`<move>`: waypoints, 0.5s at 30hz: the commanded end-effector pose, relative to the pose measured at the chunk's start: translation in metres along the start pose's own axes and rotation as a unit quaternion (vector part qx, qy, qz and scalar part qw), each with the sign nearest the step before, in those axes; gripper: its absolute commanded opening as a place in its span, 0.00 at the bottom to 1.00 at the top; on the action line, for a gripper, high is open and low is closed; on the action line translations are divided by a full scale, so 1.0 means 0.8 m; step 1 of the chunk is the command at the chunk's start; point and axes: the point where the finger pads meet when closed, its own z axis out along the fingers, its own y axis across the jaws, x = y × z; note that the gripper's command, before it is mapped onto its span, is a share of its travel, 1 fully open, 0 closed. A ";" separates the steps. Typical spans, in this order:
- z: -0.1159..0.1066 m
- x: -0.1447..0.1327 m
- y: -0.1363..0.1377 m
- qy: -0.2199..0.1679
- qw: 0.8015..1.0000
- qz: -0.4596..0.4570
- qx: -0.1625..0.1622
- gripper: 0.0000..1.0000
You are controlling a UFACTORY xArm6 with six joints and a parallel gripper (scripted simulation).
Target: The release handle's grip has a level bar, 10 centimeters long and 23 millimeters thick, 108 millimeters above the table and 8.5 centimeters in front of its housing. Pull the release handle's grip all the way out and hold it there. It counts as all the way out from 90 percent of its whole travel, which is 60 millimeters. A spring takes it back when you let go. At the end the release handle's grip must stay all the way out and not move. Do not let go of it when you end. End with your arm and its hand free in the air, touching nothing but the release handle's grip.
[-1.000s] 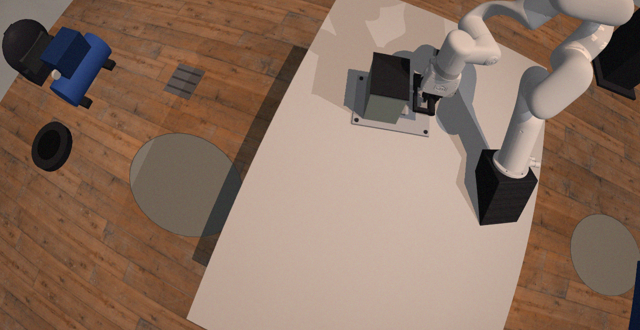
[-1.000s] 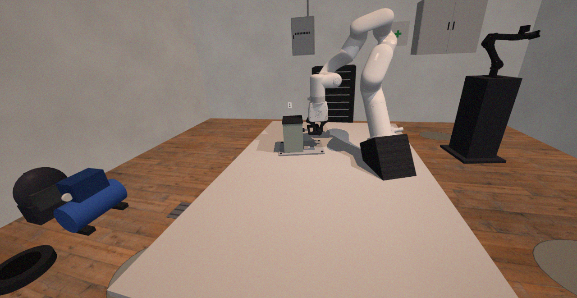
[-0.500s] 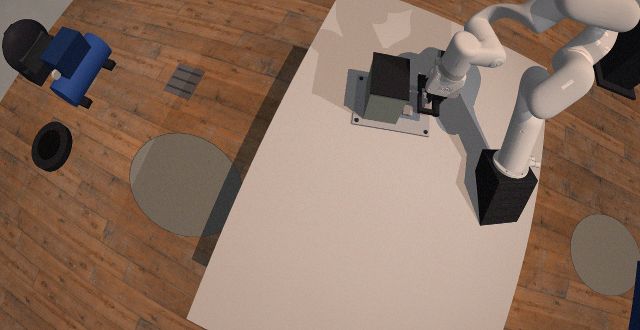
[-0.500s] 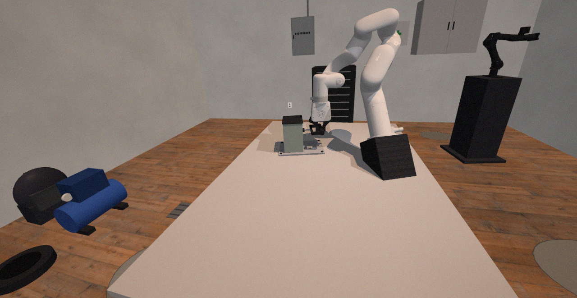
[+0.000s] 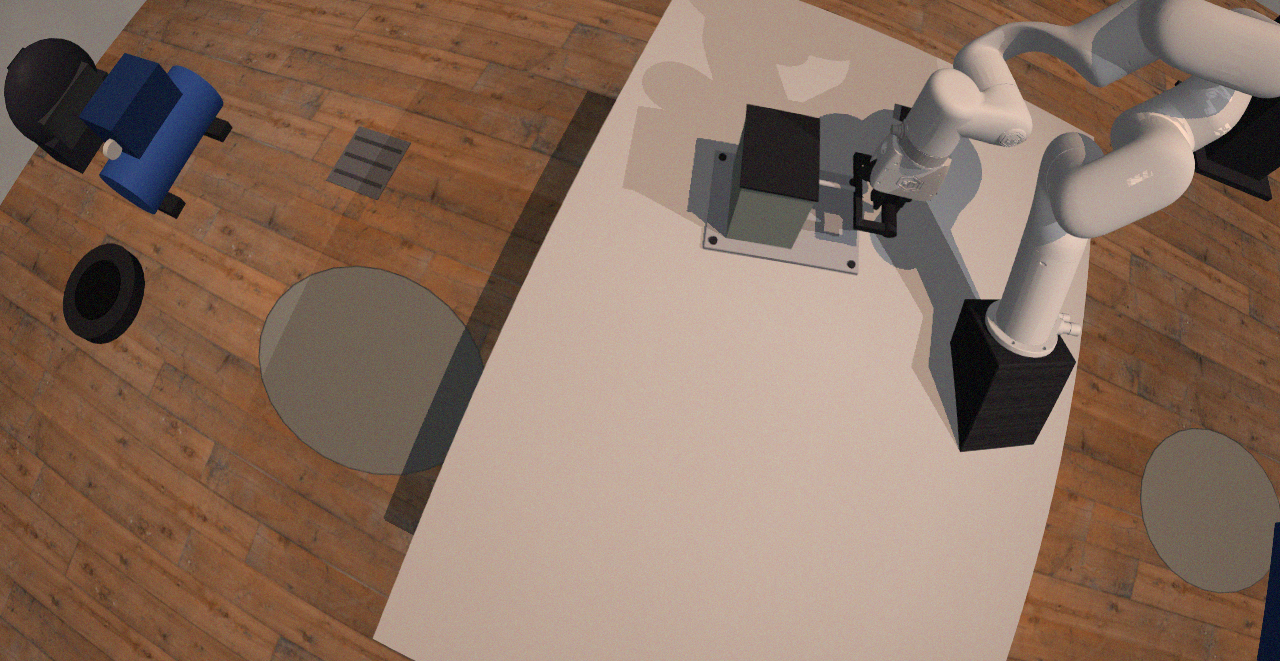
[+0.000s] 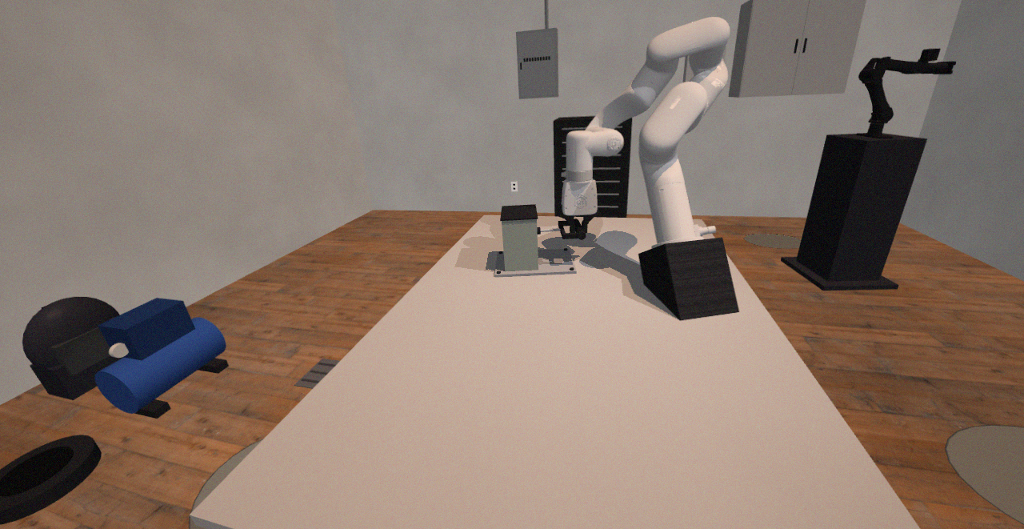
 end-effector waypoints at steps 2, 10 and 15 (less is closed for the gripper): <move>-0.001 0.000 0.010 0.000 1.000 0.000 -0.003 0.00; -0.001 0.000 0.017 0.000 1.000 0.000 -0.003 0.00; -0.001 0.000 0.018 0.000 1.000 0.000 -0.003 0.00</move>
